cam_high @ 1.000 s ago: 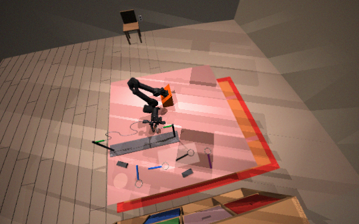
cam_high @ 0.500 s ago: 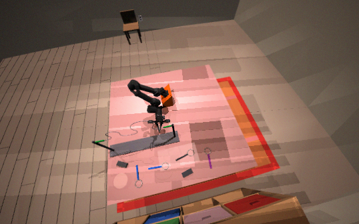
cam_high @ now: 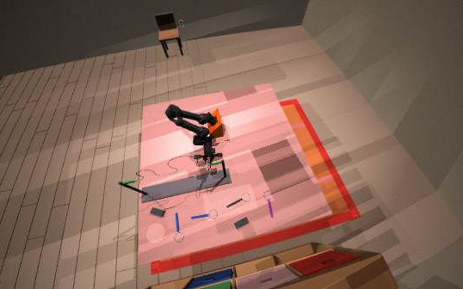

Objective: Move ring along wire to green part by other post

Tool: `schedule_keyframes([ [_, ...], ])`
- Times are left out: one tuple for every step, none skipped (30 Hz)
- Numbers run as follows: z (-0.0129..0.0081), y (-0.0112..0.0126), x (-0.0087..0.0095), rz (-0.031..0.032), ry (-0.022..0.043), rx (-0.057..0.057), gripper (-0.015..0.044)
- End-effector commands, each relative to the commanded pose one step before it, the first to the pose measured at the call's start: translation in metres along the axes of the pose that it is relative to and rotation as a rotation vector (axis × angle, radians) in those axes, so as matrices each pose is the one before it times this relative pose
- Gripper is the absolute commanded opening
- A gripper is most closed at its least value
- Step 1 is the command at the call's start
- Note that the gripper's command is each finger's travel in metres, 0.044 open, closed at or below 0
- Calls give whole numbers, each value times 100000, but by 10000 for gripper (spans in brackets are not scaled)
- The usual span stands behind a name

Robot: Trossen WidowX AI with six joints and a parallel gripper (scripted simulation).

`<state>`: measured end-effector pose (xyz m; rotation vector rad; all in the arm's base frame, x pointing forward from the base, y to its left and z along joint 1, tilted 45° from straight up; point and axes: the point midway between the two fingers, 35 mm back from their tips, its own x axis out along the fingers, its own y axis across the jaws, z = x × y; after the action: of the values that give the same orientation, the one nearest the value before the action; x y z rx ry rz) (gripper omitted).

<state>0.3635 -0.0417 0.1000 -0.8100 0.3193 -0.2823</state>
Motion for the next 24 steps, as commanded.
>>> schedule_keyframes([
  [54,386,-79,2,-82,1003,-150],
  [0,114,-15,52,9,107,-150],
  [0,109,-14,34,4,66,-150],
  [0,107,-14,28,2,52,-150],
  [0,107,-14,26,1,48,-150],
  [0,106,-14,25,1,46,-150],
  [0,106,-14,24,1,45,-150],
  [0,104,-13,16,-1,27,-150],
  [0,103,-13,13,-2,21,-150],
  [0,103,-13,12,-3,19,-150],
  [0,102,-13,12,-3,18,-150],
  [0,102,-13,11,-3,18,-150],
  [0,101,-13,8,-4,11,-150],
  [0,101,-13,7,-4,9,-150],
  [0,101,-13,7,-4,8,-150],
  [0,101,-13,6,-4,8,-150],
  [0,101,-13,6,-4,8,-150],
  [0,101,-13,5,-5,6,-150],
  [0,101,-13,5,-5,5,-150],
  [0,100,-13,5,-5,5,-150],
  [0,100,-13,4,-5,5,-150],
  [0,100,-13,4,-5,5,-150],
  [0,100,-13,4,-5,4,-150],
  [0,100,-13,4,-5,4,-150],
])
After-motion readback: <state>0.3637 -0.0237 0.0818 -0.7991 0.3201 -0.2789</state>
